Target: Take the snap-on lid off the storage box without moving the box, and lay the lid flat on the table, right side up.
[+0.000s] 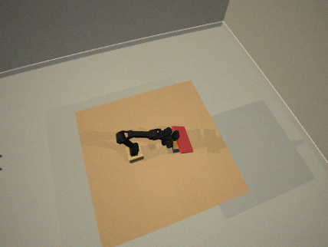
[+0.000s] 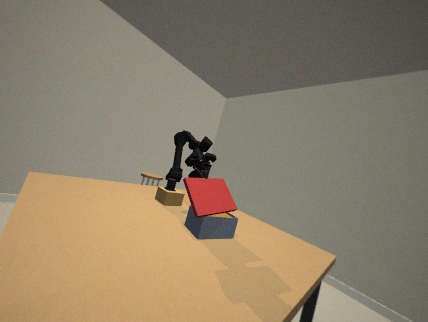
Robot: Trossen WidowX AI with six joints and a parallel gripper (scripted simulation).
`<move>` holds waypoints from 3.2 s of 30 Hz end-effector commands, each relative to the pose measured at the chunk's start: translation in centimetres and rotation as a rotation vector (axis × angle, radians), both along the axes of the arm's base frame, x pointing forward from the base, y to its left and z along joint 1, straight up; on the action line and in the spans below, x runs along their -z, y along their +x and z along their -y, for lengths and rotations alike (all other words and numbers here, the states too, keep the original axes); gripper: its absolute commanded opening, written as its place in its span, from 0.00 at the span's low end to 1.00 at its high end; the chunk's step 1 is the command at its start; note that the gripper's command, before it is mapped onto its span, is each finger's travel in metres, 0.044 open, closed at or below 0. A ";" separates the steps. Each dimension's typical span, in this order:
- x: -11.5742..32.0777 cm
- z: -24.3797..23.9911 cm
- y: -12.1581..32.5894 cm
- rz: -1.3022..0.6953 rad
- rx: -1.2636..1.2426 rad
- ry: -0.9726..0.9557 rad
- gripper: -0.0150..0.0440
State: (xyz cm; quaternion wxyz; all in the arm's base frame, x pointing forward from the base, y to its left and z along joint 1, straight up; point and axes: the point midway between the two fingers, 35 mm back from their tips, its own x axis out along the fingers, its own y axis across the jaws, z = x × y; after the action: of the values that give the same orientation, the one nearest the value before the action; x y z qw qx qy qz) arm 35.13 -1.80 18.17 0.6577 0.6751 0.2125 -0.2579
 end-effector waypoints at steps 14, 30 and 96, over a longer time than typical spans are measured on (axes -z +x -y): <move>-0.2 3.3 -0.6 0.006 -0.005 -0.006 0.25; -0.2 6.4 -1.1 0.005 -0.005 -0.009 0.25; -0.3 19.5 -3.3 0.002 -0.005 -0.023 0.25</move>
State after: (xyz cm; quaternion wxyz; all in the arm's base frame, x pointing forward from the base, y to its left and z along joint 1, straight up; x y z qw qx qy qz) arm 31.74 -20.68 17.93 0.6604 0.6695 0.2140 -0.2641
